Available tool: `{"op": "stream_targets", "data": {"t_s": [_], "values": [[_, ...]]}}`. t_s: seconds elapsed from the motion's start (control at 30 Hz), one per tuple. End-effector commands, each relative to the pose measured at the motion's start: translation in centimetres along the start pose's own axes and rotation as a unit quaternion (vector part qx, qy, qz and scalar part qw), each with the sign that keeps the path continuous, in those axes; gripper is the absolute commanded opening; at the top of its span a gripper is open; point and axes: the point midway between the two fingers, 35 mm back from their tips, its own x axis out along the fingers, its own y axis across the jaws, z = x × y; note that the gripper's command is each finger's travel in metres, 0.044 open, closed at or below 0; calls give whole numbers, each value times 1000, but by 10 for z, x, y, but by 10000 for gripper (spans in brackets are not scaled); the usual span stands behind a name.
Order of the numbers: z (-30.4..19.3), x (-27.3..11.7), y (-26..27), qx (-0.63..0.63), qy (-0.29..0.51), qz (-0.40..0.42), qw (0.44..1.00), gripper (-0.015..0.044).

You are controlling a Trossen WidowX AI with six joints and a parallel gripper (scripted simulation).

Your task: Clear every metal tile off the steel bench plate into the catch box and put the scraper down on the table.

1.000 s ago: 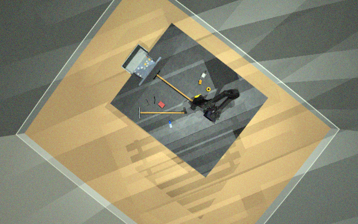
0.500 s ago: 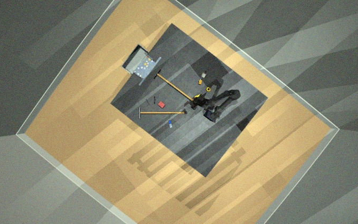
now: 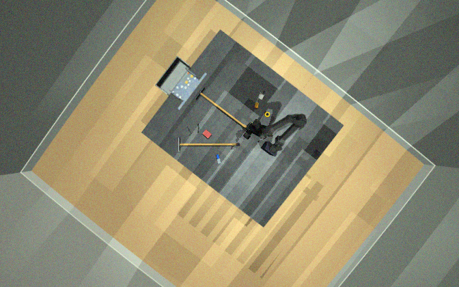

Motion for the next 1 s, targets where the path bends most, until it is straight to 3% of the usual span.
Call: {"op": "stream_targets", "data": {"t_s": [0.0,0.97], "values": [[11,3,-1,3,-7,2,1000,0],[50,31,-5,6,-7,-2,1000,0]]}}
